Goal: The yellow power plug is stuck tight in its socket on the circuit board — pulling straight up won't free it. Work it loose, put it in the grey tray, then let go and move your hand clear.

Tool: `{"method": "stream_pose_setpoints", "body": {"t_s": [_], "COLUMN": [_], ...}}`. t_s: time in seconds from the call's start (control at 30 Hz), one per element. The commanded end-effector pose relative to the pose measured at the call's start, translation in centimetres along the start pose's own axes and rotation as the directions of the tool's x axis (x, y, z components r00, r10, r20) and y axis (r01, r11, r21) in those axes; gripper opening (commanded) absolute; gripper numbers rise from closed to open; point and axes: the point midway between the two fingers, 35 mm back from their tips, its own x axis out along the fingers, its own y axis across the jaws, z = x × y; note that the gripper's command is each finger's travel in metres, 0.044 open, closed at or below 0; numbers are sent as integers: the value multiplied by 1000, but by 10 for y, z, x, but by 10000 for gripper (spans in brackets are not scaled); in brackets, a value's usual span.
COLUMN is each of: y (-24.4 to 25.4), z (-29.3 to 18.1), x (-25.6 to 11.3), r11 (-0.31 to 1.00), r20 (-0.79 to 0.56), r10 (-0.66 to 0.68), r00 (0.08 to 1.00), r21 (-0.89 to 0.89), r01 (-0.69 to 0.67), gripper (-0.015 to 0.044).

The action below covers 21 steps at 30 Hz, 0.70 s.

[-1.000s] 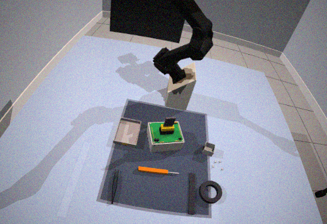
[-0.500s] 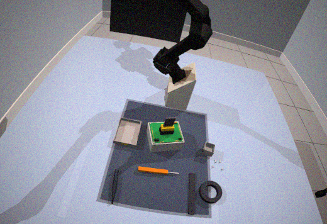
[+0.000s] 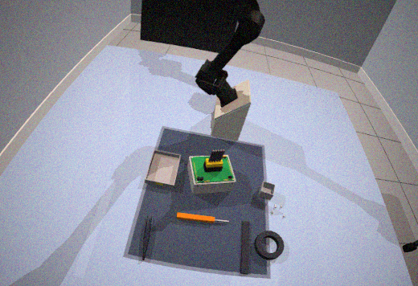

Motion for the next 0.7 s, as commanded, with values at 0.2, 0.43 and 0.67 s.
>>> {"method": "stream_pose_setpoints", "body": {"t_s": [0.2,0.43,0.67], "y": [1,4,-35], "z": [-1,0,-6], "x": [0,0,0], "r11": [1000,1000,996], "r20": [-1,3,-38], "r10": [6,12,-89], "r00": [1000,1000,995], "r21": [-4,-3,-4], "r01": [-6,-12,89], "gripper": [430,430,430]}}
